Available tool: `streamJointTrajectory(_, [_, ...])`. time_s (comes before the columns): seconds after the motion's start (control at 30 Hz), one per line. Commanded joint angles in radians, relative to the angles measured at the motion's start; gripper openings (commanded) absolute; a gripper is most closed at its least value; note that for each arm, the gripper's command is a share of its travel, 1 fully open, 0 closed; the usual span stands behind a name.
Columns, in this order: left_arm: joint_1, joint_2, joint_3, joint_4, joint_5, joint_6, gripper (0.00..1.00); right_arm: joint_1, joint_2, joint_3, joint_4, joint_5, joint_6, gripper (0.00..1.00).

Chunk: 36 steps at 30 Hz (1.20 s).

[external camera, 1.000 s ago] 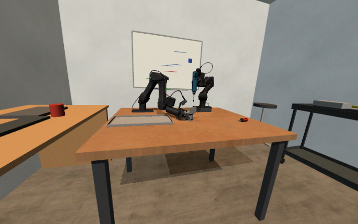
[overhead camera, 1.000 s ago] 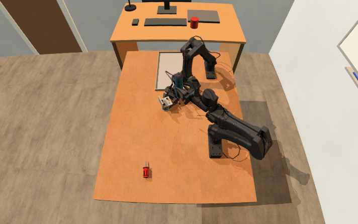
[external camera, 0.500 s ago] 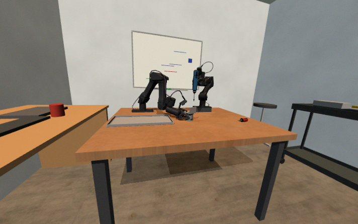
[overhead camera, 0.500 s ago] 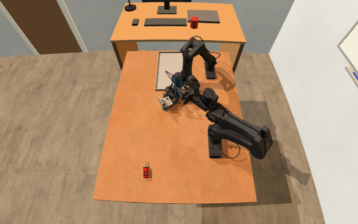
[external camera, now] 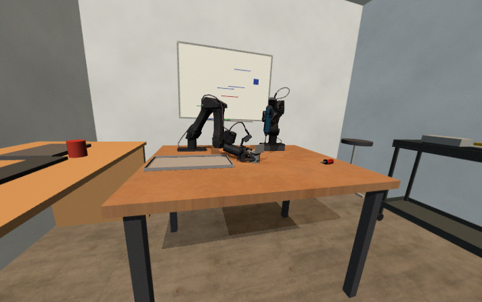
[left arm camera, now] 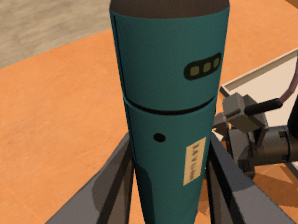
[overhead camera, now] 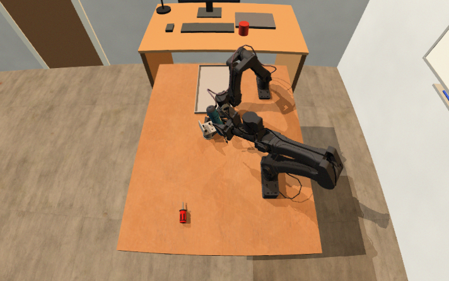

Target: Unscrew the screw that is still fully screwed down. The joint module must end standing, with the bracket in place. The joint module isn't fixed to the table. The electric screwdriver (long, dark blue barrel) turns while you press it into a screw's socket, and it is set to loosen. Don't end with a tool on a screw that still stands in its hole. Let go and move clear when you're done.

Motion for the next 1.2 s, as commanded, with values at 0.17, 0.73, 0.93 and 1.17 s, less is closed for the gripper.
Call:
streamJointTrajectory(0.17, [0.095,0.047,0.122,-0.016,0.003,-0.078,0.42,0.006,0.011,-0.016,-0.020,-0.007,0.008,0.59])
streamJointTrajectory(0.73, [0.239,0.162,0.208,-0.151,0.007,-0.181,0.42,0.006,0.011,-0.016,-0.020,-0.007,0.008,0.59])
streamJointTrajectory(0.93, [0.288,0.210,0.244,-0.195,0.014,-0.214,0.42,0.006,0.011,-0.016,-0.020,-0.007,0.008,0.59])
streamJointTrajectory(1.17, [0.334,0.237,0.267,-0.244,0.005,-0.250,0.42,0.006,0.011,-0.016,-0.020,-0.007,0.008,0.59])
